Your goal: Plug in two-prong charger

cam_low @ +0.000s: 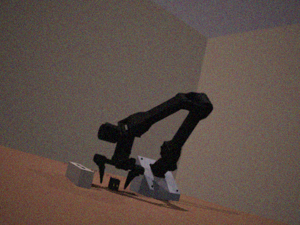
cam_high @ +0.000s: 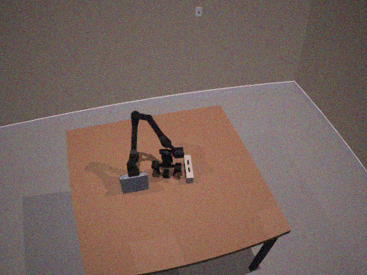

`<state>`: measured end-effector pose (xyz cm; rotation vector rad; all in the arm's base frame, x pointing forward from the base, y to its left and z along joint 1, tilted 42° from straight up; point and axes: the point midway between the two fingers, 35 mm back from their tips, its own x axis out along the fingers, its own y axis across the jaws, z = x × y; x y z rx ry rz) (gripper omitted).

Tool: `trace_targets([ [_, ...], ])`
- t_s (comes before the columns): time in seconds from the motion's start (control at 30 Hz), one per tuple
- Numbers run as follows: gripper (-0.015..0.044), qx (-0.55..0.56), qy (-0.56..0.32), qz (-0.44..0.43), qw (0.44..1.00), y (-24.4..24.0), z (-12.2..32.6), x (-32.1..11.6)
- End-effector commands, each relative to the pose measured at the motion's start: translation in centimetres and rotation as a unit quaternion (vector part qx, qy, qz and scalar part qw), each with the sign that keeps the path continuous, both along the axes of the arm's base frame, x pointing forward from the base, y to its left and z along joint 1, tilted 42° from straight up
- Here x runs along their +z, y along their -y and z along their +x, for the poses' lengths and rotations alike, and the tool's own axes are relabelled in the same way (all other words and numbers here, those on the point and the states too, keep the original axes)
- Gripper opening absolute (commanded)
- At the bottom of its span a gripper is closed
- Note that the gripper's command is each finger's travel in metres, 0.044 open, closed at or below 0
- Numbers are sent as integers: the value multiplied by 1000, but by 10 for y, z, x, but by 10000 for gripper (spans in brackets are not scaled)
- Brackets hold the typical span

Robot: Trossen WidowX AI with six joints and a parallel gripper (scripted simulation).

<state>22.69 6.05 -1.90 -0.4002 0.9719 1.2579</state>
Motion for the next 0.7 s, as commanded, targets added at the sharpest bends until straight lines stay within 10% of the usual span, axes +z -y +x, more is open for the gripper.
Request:
trace_targets([
  [0.0, 387, 0, 0, 0, 1000, 0, 0, 0],
  [0.33, 125, 0, 0, 0, 1000, 0, 0, 0],
  [0.67, 0, 0, 0, 0, 1000, 5, 1, 5],
])
